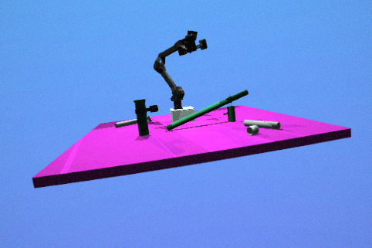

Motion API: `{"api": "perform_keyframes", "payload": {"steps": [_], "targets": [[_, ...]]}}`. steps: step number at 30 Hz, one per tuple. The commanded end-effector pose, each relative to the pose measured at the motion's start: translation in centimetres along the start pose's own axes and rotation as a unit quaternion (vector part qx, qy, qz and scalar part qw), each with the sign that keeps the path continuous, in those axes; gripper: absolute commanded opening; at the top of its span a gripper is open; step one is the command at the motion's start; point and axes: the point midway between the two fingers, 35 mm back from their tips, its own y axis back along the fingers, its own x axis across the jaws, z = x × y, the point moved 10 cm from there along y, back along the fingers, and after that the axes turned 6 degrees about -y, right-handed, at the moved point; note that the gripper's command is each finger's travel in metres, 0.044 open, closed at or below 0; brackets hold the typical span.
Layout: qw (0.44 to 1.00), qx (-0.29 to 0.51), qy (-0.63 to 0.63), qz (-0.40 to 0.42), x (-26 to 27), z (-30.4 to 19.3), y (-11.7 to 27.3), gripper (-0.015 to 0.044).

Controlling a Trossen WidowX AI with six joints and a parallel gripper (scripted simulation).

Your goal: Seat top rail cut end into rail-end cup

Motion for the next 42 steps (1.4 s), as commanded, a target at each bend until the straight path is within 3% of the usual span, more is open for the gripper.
{"api": "perform_keyframes", "payload": {"steps": [1,11,19,30,35,42], "targets": [[1.000,0.003,0.004,-0.001,0.0,-0.1,-0.2,0.0426],[0.968,0.203,0.138,-0.056,-5.1,-4.5,-8.8,0.0440],[0.916,0.383,0.111,-0.052,-12.8,-7.8,-13.0,0.0440],[0.908,0.399,0.118,-0.042,-13.8,-8.0,-13.3,0.0440],[0.877,0.419,0.236,0.018,-16.2,-7.5,-14.0,0.0440],[0.787,0.419,0.431,0.142,-21.0,-6.6,-14.7,0.0440]]}}
